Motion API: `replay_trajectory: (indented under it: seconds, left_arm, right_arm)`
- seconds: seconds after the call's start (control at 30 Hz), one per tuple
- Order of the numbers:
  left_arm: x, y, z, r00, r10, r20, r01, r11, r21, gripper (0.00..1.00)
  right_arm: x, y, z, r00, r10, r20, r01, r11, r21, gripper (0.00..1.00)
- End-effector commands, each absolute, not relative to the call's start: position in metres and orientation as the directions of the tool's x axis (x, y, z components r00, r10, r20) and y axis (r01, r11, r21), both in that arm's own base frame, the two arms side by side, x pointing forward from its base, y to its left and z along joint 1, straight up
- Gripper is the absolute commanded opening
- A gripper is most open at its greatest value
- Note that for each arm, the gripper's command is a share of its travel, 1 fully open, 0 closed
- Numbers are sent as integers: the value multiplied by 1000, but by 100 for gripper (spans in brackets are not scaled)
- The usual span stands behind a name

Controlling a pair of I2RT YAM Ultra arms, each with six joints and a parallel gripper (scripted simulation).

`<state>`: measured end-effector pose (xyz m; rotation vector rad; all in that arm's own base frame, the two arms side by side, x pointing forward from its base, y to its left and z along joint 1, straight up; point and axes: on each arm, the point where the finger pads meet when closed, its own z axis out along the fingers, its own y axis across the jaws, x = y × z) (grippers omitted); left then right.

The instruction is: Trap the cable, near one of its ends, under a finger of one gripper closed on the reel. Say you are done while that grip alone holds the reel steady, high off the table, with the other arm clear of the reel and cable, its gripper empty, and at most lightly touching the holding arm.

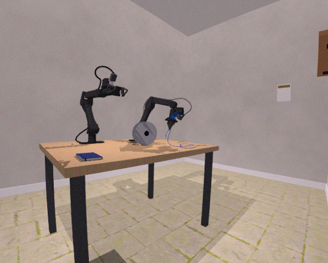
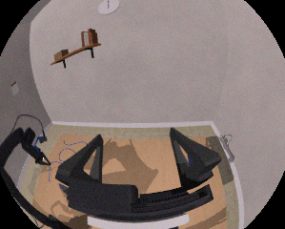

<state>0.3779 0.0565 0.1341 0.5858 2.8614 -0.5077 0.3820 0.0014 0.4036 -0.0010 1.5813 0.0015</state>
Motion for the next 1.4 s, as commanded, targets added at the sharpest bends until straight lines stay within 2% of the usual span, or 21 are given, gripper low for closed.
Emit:
replay_trajectory:
  seconds: [0.0,0.07,0.1,0.37,0.57,0.63,0.67,0.77,1.07,1.37]
  left_arm:
    - [391,52,181,-956,78,-284,182,915,-359,0]
    - [391,52,181,-956,78,-284,182,915,-359,0]
    - [391,52,186,-958,-44,-284,75,915,-395,0]
    - [391,47,213,-891,-404,-206,-256,823,-506,0]
    - [390,56,229,-762,-631,-144,-462,687,-561,0]
    - [390,56,229,-762,-631,-144,-462,687,-561,0]
    - [391,57,232,-687,-716,-124,-534,613,-583,0]
    - [390,57,233,-594,-800,-86,-609,516,-602,0]
    - [393,62,237,-279,-960,-9,-732,219,-646,0]
    - [392,69,233,-260,-966,-7,-736,203,-646,0]
  right_arm:
    - [385,-1,400,-14,-2,-1000,7,1000,-2,100]
    - [385,-1,400,-14,-2,-1000,7,1000,-2,100]
    - [385,-1,400,-14,-2,-1000,7,1000,-2,100]
    - [385,-1,400,-14,-2,-1000,7,1000,-2,100]
    - [385,-1,400,-14,-2,-1000,7,1000,-2,100]
    - [385,-1,400,-14,-2,-1000,7,1000,-2,100]
    - [385,-1,400,-14,-2,-1000,7,1000,-2,100]
    - [385,-1,400,-14,-2,-1000,7,1000,-2,100]
    - [385,-1,400,-14,-2,-1000,7,1000,-2,100]
    - [385,-1,400,-14,-2,-1000,7,1000,-2,100]
